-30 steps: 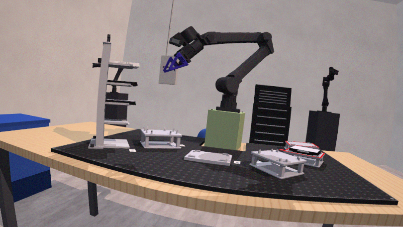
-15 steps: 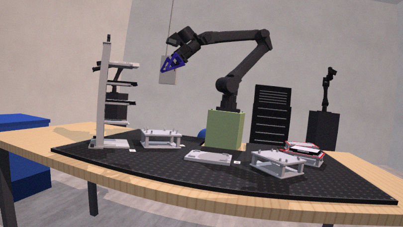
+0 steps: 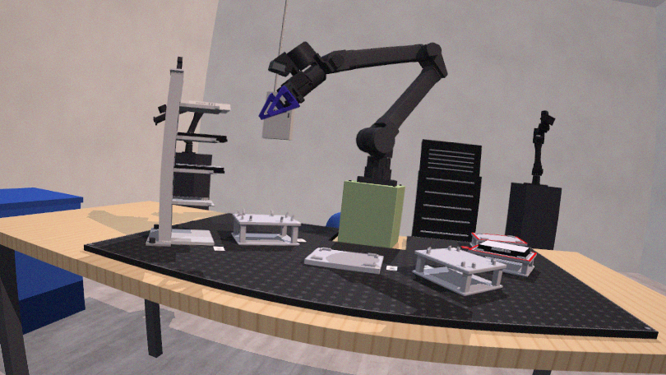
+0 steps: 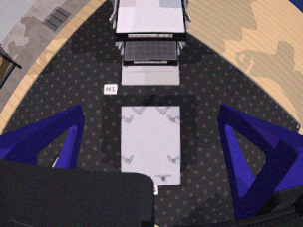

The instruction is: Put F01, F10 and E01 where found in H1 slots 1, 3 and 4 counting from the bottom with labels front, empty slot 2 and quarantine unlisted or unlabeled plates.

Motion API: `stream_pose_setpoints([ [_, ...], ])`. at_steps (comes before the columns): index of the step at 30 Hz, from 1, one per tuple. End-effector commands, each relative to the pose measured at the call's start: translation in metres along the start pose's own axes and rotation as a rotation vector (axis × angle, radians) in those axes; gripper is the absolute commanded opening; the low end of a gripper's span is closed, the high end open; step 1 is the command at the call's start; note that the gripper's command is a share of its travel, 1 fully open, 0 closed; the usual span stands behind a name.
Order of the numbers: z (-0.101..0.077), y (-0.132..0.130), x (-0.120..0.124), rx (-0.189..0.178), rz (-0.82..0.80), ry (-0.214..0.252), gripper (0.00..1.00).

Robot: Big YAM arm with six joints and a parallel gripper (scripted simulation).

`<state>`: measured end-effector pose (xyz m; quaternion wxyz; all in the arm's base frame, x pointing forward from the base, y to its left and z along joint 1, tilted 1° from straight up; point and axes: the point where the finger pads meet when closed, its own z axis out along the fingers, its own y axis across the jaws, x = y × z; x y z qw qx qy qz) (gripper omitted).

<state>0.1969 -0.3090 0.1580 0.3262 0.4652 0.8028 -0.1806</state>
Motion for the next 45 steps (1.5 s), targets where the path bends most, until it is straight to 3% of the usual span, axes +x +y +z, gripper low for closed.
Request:
stream_pose_setpoints([
  [1,-0.009,-0.001,-0.055,-0.002,-0.004,-0.098,1.00],
  [45,0.029,-0.001,-0.090,-0.001,-0.006,-0.096,1.00],
])
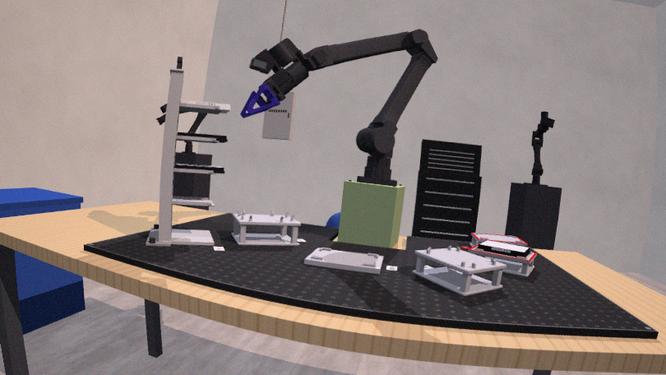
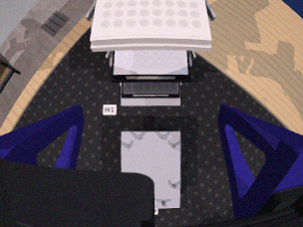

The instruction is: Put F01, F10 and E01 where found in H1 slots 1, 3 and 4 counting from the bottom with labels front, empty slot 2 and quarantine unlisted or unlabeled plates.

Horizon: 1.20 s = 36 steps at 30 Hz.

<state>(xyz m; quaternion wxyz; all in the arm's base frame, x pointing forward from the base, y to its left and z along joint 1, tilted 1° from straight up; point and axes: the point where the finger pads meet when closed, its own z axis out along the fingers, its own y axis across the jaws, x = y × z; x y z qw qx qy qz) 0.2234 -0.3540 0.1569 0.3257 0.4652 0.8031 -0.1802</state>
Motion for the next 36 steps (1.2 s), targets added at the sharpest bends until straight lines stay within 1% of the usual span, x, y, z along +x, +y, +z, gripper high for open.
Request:
stream_pose_setpoints([
  [1,-0.007,-0.002,-0.054,-0.001,-0.005,-0.098,1.00],
  [36,0.023,-0.002,-0.084,0.000,-0.005,-0.097,1.00],
])
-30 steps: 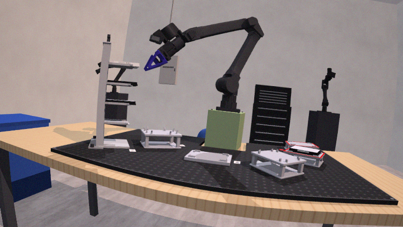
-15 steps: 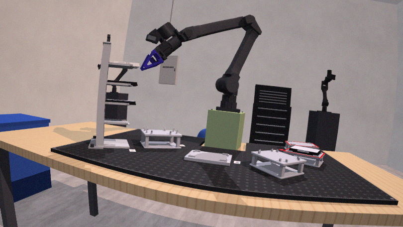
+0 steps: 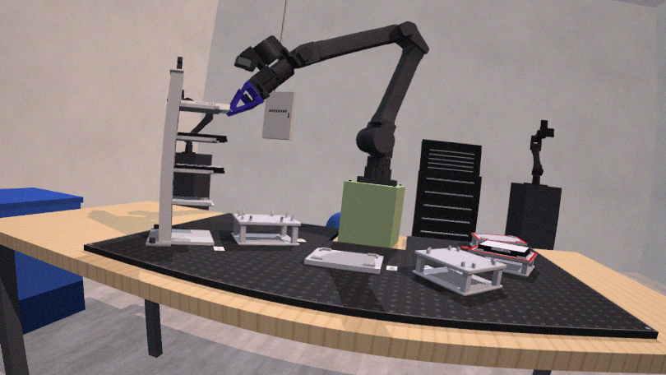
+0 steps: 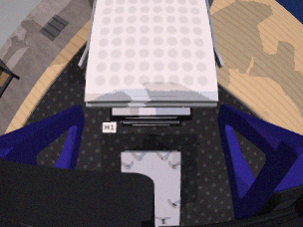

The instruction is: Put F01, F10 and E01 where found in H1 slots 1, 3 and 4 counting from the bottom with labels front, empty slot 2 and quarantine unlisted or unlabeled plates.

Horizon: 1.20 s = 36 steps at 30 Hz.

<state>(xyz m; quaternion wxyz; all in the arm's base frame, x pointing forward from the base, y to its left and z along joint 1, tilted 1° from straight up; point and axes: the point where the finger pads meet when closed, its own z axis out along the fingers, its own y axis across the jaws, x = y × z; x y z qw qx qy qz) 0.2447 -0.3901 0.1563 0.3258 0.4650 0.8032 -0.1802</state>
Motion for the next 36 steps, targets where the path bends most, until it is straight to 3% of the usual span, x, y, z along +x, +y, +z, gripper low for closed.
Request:
stream_pose_setpoints([
  [1,-0.005,-0.003,-0.055,0.001,-0.004,-0.097,1.00],
  [9,0.001,-0.003,-0.061,0.001,-0.004,-0.097,1.00],
  [10,0.000,0.000,-0.042,-0.003,0.000,-0.065,1.00],
  [17,0.000,0.000,-0.042,-0.003,0.000,-0.065,1.00],
  [18,0.000,0.000,-0.042,-0.003,0.000,-0.065,0.86],
  [36,0.000,0.000,-0.042,-0.003,0.000,-0.065,0.86],
])
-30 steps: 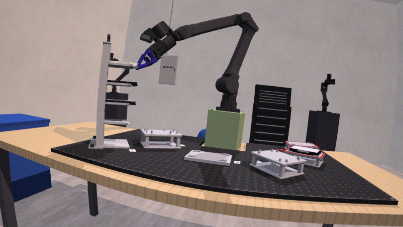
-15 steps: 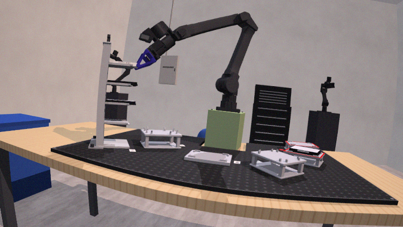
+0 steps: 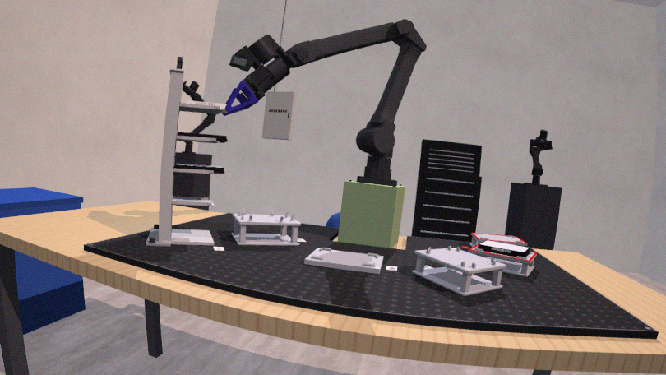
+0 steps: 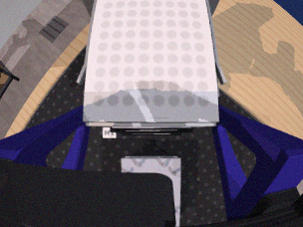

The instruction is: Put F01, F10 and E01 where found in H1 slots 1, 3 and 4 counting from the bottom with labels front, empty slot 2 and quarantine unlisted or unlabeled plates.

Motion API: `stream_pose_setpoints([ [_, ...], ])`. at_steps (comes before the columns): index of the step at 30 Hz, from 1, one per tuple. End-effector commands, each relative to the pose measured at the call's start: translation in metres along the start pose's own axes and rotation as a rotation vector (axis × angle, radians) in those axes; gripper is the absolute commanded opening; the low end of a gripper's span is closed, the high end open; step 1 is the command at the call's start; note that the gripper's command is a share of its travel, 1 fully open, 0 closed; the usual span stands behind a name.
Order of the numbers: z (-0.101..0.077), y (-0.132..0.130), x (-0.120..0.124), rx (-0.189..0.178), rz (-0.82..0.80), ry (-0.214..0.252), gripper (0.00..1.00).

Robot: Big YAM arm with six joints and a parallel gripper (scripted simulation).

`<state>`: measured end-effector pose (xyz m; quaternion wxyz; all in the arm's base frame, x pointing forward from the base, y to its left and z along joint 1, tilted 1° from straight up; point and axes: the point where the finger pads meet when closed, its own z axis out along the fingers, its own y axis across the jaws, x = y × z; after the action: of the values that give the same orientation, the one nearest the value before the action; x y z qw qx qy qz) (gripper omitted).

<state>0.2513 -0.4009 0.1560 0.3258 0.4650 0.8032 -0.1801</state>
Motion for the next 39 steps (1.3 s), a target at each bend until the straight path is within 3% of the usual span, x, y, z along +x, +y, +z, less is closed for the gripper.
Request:
stream_pose_setpoints([
  [1,-0.009,0.000,-0.033,-0.003,0.000,-0.065,0.86],
  [5,-0.009,0.000,-0.033,-0.003,0.000,-0.065,0.86],
  [6,-0.008,-0.003,-0.050,0.001,-0.004,-0.089,0.86],
  [12,-0.012,-0.003,-0.048,0.002,-0.004,-0.074,0.86],
  [37,-0.013,-0.003,-0.051,0.001,-0.003,-0.086,0.86],
  [39,-0.023,-0.003,-0.053,0.000,-0.002,-0.100,0.86],
])
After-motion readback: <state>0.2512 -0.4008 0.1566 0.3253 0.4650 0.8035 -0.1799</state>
